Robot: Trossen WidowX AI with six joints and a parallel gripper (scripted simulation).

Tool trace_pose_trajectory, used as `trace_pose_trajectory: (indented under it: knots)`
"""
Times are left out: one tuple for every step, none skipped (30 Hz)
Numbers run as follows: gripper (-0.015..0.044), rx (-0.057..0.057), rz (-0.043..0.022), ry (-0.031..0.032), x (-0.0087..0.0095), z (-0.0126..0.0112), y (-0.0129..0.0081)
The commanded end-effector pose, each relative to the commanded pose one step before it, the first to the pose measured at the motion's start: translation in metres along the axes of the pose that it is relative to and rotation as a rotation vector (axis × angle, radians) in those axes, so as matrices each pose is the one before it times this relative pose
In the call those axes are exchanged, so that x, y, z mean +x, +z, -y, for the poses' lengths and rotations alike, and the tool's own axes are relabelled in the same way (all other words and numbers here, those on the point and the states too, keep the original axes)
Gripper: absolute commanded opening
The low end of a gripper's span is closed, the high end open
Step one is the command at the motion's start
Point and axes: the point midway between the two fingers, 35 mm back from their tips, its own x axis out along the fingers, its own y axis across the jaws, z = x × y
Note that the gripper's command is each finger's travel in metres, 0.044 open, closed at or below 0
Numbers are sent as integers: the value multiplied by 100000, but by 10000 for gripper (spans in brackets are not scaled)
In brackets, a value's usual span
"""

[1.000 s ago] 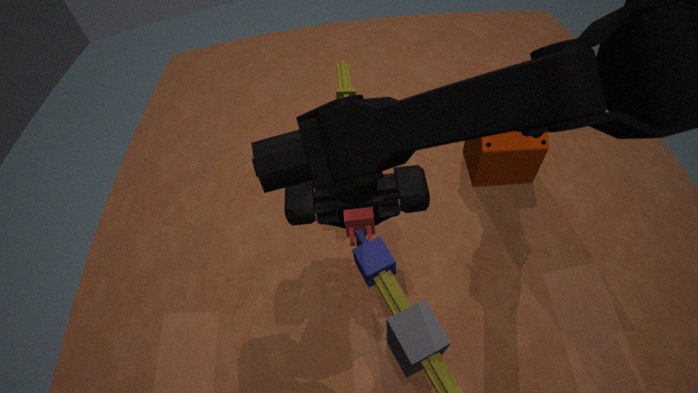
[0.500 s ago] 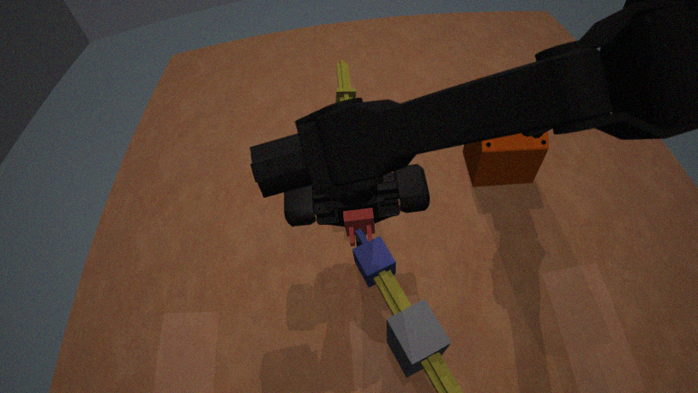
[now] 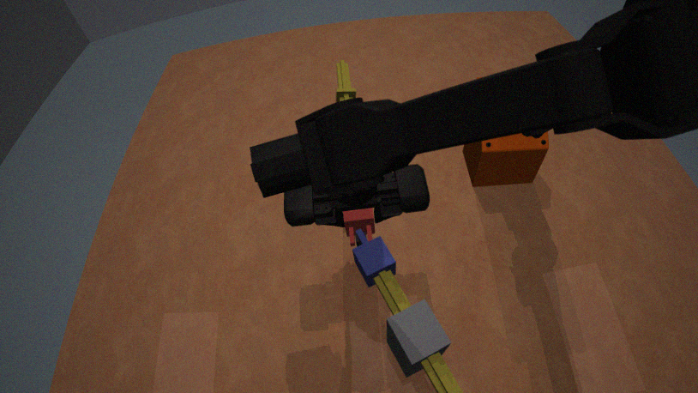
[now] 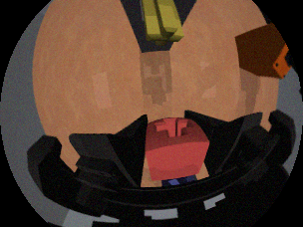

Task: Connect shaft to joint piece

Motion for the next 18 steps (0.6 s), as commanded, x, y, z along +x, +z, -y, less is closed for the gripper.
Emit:
trace_pose_trajectory:
  knots:
    - [304,109,-110,-94,16,23,1]
    - [331,0,0,0,0,0,0]
    - [357,0,0,0,0,0,0]
    - [383,0,0,0,0,0,0]
    - [409,0,0,0,0,0,0]
    - [436,0,0,0,0,0,0]
    - [440,0,0,0,0,0,0]
    - [440,0,0,0,0,0,0]
    - [440,0,0,0,0,0,0]
    - [440,0,0,0,0,0,0]
    - [440,0,0,0,0,0,0]
    - [440,0,0,0,0,0,0]
    - [440,0,0,0,0,0,0]
    - [440,0,0,0,0,0,0]
    - [440,0,0,0,0,0,0]
    - [440,0,0,0,0,0,0]
    - [440,0,0,0,0,0,0]
    - [440,5,-466,-92,-53,8,17]
